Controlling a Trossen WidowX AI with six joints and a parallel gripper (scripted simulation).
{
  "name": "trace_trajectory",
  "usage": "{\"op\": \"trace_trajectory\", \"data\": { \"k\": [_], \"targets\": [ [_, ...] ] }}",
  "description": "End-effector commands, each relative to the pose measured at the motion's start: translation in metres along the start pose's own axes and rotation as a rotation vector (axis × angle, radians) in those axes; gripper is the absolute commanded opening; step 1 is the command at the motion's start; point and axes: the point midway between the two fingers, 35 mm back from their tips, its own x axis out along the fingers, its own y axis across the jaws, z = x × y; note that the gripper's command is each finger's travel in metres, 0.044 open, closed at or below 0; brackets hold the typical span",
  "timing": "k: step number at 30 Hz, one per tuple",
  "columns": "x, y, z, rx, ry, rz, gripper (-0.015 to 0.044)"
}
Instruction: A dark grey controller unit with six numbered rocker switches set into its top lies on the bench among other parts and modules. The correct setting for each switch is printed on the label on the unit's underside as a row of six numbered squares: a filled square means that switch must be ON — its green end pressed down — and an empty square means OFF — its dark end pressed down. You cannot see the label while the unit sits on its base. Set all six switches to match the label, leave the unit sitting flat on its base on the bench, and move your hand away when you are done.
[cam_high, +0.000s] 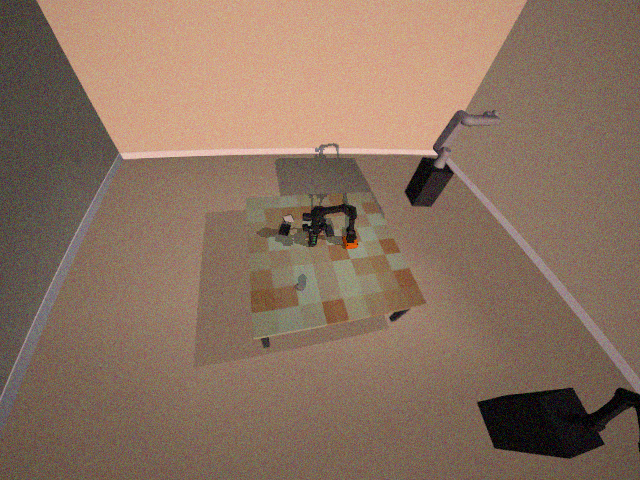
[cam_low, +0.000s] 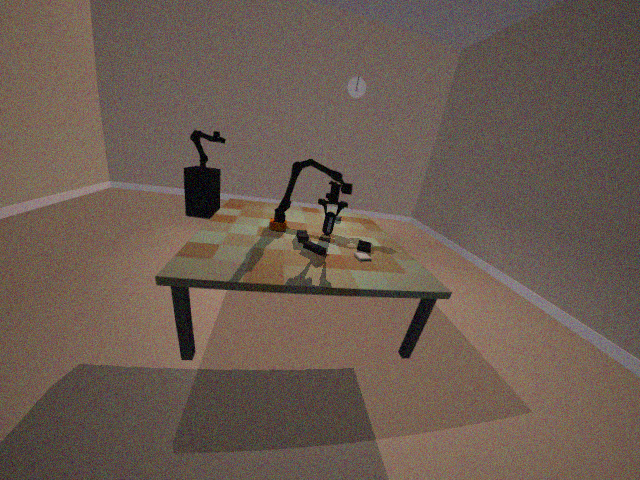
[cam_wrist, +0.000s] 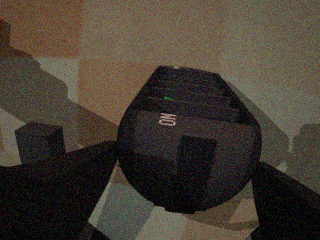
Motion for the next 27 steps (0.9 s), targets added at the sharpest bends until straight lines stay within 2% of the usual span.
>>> {"op": "trace_trajectory", "data": {
  "k": [1, 27],
  "targets": [
    [0.005, -0.001, -0.004, -0.003, 0.005, 0.011, 0.0338],
    [0.009, -0.001, -0.025, -0.003, 0.007, 0.012, 0.0338]
  ]
}}
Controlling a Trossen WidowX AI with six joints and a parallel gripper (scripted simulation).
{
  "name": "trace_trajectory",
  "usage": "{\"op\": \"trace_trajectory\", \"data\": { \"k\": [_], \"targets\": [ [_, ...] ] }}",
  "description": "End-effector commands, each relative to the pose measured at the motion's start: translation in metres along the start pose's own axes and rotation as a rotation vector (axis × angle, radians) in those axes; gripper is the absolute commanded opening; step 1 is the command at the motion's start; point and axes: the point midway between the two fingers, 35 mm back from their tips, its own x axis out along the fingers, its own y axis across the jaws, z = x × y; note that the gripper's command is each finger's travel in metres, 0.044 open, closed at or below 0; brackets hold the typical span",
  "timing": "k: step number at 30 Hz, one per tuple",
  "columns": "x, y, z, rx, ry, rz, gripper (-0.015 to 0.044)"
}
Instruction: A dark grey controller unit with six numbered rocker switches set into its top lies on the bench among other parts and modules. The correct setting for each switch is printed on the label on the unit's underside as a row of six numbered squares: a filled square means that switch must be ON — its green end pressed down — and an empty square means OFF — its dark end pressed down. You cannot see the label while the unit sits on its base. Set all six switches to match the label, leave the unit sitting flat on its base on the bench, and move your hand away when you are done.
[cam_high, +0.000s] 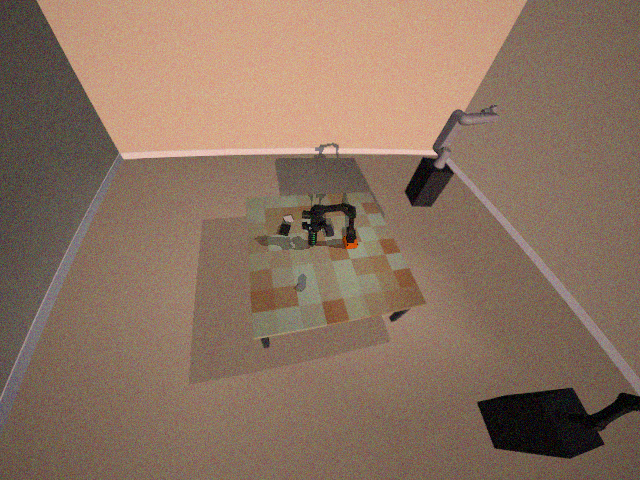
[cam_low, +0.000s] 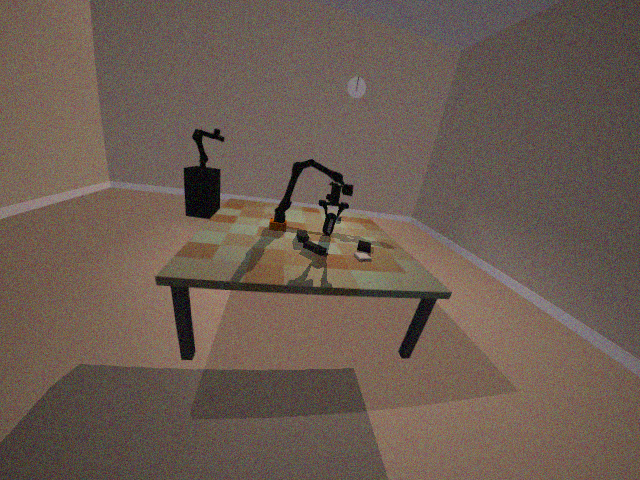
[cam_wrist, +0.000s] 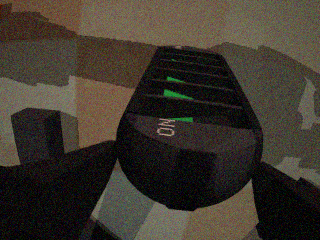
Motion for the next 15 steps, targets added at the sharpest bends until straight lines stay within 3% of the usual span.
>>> {"op": "trace_trajectory", "data": {
  "k": [1, 15],
  "targets": [
    [0.006, -0.001, -0.003, -0.005, 0.001, 0.014, 0.0338],
    [0.009, -0.001, -0.014, -0.005, 0.002, 0.014, 0.0338]
  ]
}}
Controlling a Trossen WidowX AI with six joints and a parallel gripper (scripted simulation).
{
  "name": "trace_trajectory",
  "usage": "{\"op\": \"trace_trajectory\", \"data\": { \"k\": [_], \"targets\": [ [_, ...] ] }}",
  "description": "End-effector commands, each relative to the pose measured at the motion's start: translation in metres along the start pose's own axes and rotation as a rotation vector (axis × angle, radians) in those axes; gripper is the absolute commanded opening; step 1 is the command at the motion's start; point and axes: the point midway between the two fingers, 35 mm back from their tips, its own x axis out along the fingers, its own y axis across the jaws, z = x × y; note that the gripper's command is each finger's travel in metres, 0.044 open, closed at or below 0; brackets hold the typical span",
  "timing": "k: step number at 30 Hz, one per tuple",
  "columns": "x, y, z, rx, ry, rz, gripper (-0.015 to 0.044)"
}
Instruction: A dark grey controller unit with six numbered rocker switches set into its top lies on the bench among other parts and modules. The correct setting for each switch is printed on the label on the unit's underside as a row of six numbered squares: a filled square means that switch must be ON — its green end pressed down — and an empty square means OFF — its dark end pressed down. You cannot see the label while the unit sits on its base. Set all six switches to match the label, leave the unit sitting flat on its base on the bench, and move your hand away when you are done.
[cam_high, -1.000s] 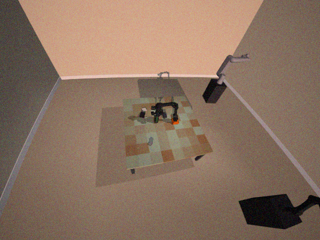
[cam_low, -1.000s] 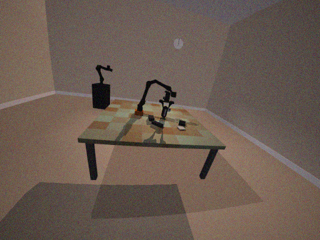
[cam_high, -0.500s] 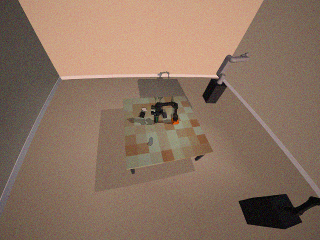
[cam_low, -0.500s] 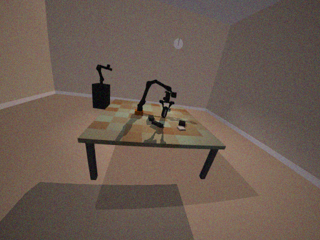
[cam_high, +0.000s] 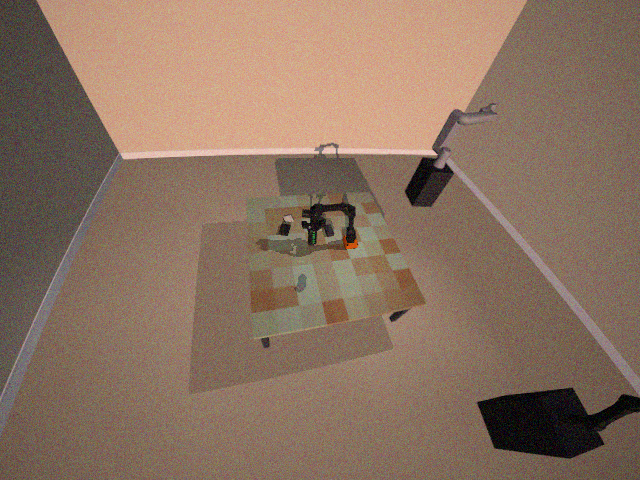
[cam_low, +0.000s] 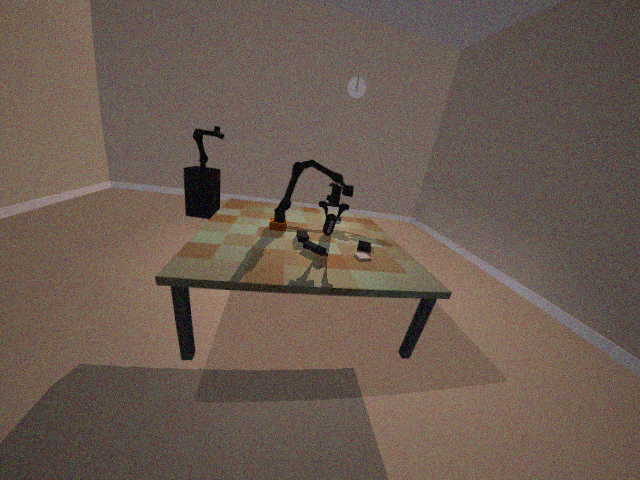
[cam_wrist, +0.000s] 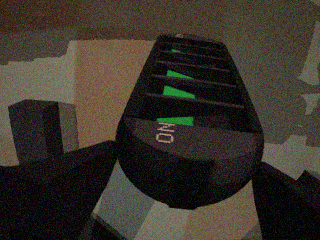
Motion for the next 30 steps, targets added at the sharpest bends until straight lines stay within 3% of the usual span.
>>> {"op": "trace_trajectory", "data": {
  "k": [1, 30],
  "targets": [
    [0.007, -0.001, -0.002, -0.007, -0.002, 0.014, 0.0338],
    [0.016, -0.001, -0.023, -0.007, 0.0, 0.015, 0.0338]
  ]
}}
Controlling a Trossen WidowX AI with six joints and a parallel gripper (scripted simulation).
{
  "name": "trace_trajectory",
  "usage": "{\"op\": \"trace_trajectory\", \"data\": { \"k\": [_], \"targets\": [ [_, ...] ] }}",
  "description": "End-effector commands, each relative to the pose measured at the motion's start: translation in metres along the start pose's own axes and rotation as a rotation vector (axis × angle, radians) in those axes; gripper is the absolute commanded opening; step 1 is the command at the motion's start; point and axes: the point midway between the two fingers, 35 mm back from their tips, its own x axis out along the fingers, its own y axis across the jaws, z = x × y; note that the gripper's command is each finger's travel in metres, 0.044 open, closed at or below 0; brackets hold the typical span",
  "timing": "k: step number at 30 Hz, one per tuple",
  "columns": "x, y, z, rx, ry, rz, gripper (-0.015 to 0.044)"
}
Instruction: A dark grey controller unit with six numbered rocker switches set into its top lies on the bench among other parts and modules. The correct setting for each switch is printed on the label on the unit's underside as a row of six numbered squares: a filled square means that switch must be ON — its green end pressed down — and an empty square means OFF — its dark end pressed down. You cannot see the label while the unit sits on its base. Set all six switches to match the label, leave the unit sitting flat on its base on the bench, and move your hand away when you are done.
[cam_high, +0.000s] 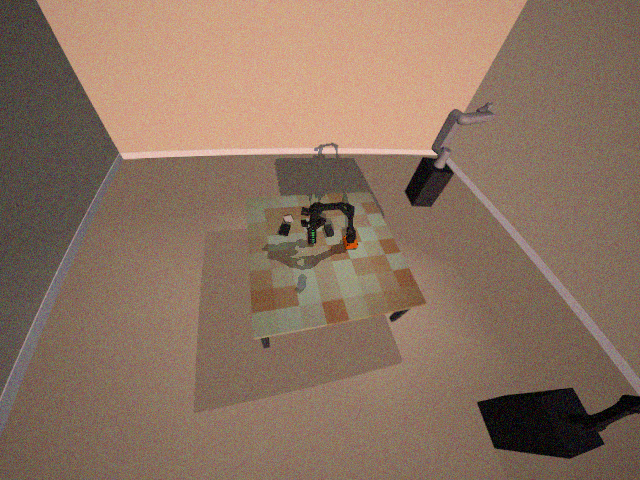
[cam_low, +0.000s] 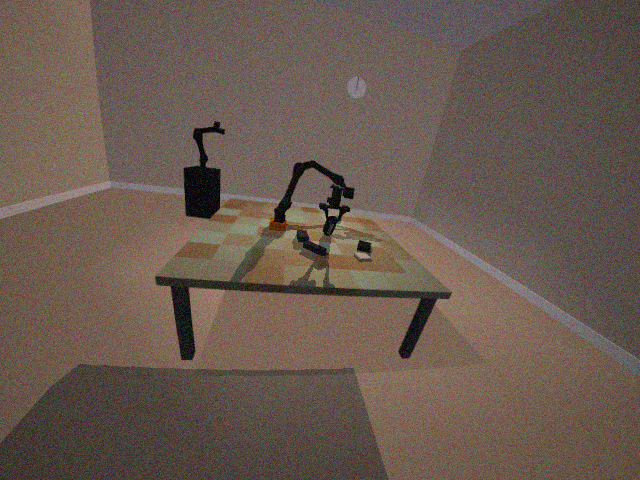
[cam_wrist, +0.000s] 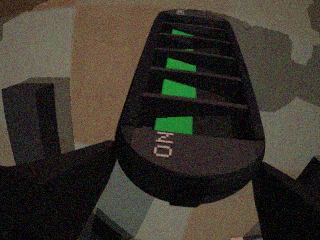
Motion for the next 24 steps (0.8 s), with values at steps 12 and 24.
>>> {"op": "trace_trajectory", "data": {
  "k": [12, 24],
  "targets": [
    [0.012, 0.0, -0.007, -0.01, -0.008, 0.017, 0.0338],
    [0.017, 0.0, -0.015, -0.01, -0.008, 0.017, 0.0338]
  ]
}}
